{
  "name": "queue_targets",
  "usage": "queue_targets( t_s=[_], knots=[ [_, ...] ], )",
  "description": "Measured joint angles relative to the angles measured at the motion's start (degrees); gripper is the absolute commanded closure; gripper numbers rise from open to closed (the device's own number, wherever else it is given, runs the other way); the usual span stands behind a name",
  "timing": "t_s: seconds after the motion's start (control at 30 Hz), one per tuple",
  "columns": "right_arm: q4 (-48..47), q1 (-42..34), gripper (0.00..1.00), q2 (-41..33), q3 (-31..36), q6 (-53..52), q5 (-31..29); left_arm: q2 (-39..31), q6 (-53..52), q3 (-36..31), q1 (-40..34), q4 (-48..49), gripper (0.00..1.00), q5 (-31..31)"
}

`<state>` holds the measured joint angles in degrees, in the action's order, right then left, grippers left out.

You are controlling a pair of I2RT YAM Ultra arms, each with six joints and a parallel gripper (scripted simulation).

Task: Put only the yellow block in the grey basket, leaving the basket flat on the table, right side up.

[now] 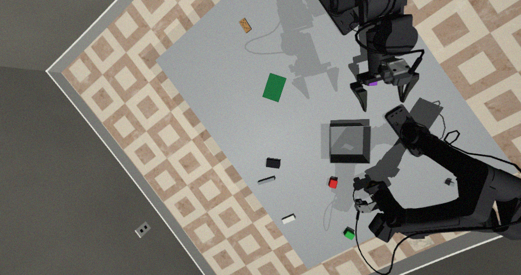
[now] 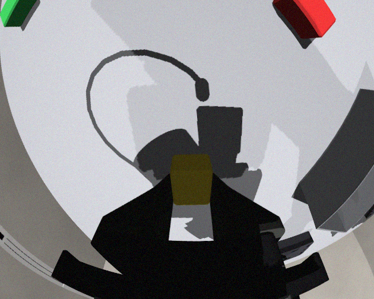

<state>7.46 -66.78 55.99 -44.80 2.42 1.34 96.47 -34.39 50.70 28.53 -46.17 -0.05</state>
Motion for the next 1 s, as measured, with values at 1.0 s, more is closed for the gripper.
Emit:
queue_targets(
  t_s=[1.0],
  knots=[
    [11.6, -4.3, 0.00, 0.0, -2.1, -6.6, -11.9, -8.8, 5.4, 8.8, -2.8, -17.9, 0.76, 0.1]
  ],
)
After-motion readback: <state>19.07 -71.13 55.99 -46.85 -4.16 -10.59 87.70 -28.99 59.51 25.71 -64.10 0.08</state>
